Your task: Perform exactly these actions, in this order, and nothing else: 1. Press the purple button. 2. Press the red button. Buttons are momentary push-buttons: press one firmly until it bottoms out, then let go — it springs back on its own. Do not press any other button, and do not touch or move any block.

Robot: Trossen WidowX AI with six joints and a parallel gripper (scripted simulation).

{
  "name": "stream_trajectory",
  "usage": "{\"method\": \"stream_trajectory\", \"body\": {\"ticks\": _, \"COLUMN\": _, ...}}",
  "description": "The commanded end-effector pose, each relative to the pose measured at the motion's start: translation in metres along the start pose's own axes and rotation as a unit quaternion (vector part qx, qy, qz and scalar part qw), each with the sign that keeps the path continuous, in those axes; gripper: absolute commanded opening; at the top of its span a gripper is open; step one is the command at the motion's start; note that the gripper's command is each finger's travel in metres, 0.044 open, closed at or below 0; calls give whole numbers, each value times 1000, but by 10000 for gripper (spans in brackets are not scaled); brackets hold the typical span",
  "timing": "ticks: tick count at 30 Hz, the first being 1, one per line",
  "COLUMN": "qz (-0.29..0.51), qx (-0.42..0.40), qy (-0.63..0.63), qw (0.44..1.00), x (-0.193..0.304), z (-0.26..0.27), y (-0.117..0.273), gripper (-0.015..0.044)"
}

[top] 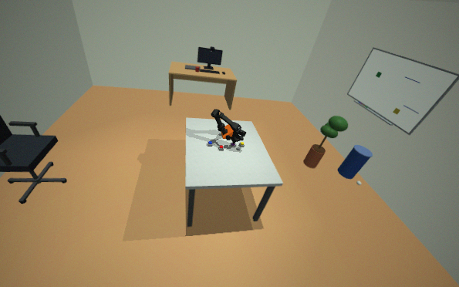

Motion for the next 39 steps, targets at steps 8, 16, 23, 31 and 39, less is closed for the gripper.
{"method": "stream_trajectory", "body": {"ticks": 8, "qz": 1, "qx": 2, "qy": 2, "qw": 1000, "x": 0, "z": 0, "y": 33, "gripper": 20}}
{"method": "stream_trajectory", "body": {"ticks": 16, "qz": 1, "qx": 2, "qy": 3, "qw": 1000, "x": -1, "z": 0, "y": 87, "gripper": 20}}
{"method": "stream_trajectory", "body": {"ticks": 23, "qz": 0, "qx": -2, "qy": 4, "qw": 1000, "x": -12, "z": -25, "y": 97, "gripper": 20}}
{"method": "stream_trajectory", "body": {"ticks": 31, "qz": 1, "qx": 5, "qy": 2, "qw": 1000, "x": -35, "z": -149, "y": 96, "gripper": 20}}
{"method": "stream_trajectory", "body": {"ticks": 39, "qz": 0, "qx": 5, "qy": 2, "qw": 1000, "x": -37, "z": -150, "y": 78, "gripper": 20}}
Point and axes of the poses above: the point midway between the two fingers, 35 mm back from their tips, its own y axis back along the fingers, its own z axis across the jaws, x = y × z, the point moved 6 cm from there along y, back along the fingers, and after that the axes turned 9 degrees about y, right-handed, at the moved point
